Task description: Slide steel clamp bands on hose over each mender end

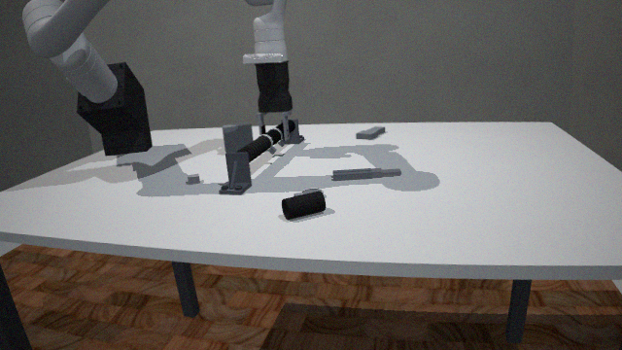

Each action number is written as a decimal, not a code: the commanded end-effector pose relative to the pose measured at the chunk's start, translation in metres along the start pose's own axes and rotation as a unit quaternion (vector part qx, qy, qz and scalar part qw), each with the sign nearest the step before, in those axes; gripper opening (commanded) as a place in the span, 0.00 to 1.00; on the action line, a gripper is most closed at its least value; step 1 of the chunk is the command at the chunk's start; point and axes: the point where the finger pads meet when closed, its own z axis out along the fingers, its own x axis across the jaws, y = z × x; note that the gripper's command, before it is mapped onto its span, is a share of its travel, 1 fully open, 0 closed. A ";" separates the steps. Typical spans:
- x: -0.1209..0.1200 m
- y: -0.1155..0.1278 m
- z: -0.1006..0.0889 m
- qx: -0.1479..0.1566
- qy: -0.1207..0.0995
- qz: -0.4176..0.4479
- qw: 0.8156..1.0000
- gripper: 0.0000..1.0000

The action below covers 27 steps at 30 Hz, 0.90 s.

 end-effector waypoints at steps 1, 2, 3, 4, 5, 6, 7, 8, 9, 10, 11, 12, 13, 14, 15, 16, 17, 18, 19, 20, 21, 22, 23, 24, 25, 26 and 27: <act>0.000 0.001 -0.001 -0.001 -0.001 0.000 1.000 1.00; 0.000 0.001 -0.001 -0.001 -0.001 0.000 1.000 1.00; 0.000 0.001 -0.001 -0.001 -0.001 0.000 1.000 1.00; 0.000 0.001 -0.001 -0.001 -0.001 0.000 1.000 1.00; 0.000 0.001 -0.001 -0.001 -0.001 0.000 1.000 1.00; 0.000 0.001 -0.001 -0.001 -0.001 0.000 1.000 1.00; 0.000 0.001 -0.001 -0.001 -0.001 0.000 1.000 1.00; 0.000 0.001 -0.001 -0.001 -0.001 0.000 1.000 1.00; 0.000 0.001 -0.001 -0.001 -0.001 0.000 1.000 1.00; 0.000 0.001 -0.001 -0.001 -0.001 0.000 1.000 1.00; 0.000 0.001 -0.001 -0.001 -0.001 0.000 1.000 1.00; 0.000 0.001 -0.001 -0.001 -0.001 0.000 1.000 1.00; 0.000 0.001 -0.001 -0.001 -0.001 0.000 1.000 1.00; 0.000 0.001 -0.001 -0.001 -0.001 0.000 1.000 1.00; 0.000 0.001 -0.001 -0.001 -0.001 0.000 1.000 1.00; 0.000 0.001 -0.001 -0.001 -0.001 0.000 1.000 1.00; 0.000 0.001 -0.001 -0.001 -0.001 0.000 1.000 1.00; 0.000 0.001 -0.001 -0.001 -0.001 0.000 1.000 1.00; 0.000 0.001 -0.001 -0.001 -0.001 0.000 1.000 1.00; 0.000 0.001 -0.001 -0.001 -0.001 0.000 1.000 1.00; 0.000 0.001 -0.001 -0.001 -0.001 0.000 1.000 1.00; 0.000 0.001 -0.001 -0.001 -0.001 0.000 1.000 1.00; 0.000 0.001 -0.001 -0.001 -0.001 0.000 1.000 1.00; 0.000 0.001 -0.001 -0.001 -0.001 0.000 1.000 1.00; 0.000 0.001 -0.001 -0.001 -0.001 0.000 1.000 1.00; 0.000 0.001 -0.002 -0.001 -0.001 0.000 1.000 1.00; 0.000 0.001 -0.004 -0.001 -0.001 0.000 1.000 1.00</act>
